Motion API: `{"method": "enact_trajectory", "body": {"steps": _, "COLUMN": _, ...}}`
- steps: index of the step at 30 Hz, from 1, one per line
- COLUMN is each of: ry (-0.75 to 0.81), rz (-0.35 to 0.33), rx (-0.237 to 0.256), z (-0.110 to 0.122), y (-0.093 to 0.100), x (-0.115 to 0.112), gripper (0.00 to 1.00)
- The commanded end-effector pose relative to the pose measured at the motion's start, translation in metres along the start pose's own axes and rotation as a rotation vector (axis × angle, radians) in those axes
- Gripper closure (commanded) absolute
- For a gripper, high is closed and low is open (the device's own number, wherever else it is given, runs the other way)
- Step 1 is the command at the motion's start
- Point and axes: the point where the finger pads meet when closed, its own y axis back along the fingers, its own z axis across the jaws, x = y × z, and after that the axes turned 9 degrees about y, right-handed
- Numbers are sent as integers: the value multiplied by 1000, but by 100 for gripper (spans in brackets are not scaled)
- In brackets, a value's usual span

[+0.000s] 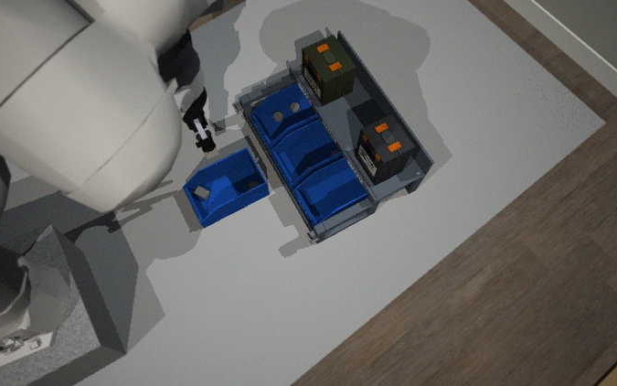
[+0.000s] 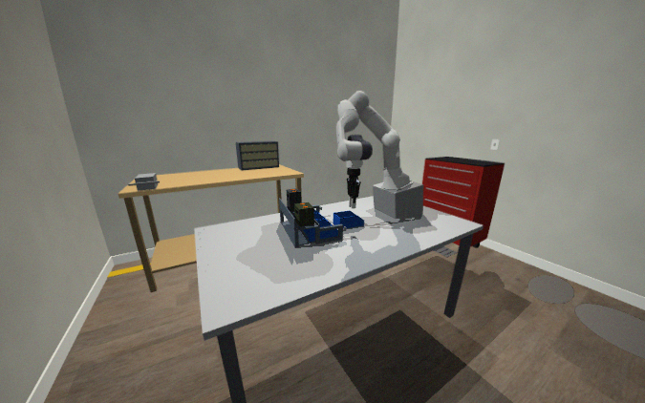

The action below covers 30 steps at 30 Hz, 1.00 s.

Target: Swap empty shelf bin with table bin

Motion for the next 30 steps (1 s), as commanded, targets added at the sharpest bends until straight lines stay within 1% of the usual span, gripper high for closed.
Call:
{"method": "enact_trajectory", "body": {"steps": 1, "ry": 16, "rz": 5, "rx": 9, "z": -3, "y": 5, "x": 2, "gripper": 85}}
{"method": "enact_trajectory", "body": {"steps": 13, "ry": 16, "rz": 5, "rx": 9, "z": -3, "y": 10, "x": 2, "gripper": 85}}
{"method": "enact_trajectory", "body": {"steps": 25, "ry": 16, "rz": 5, "rx": 9, "z": -3, "y": 11, "x": 2, "gripper": 85}}
{"method": "enact_trajectory", "body": {"steps": 26, "ry": 16, "rz": 5, "rx": 9, "z": -3, "y": 11, "x": 2, "gripper": 100}}
{"method": "enact_trajectory", "body": {"steps": 30, "ry": 16, "rz": 5, "rx": 9, "z": -3, "y": 11, "x": 2, "gripper": 100}}
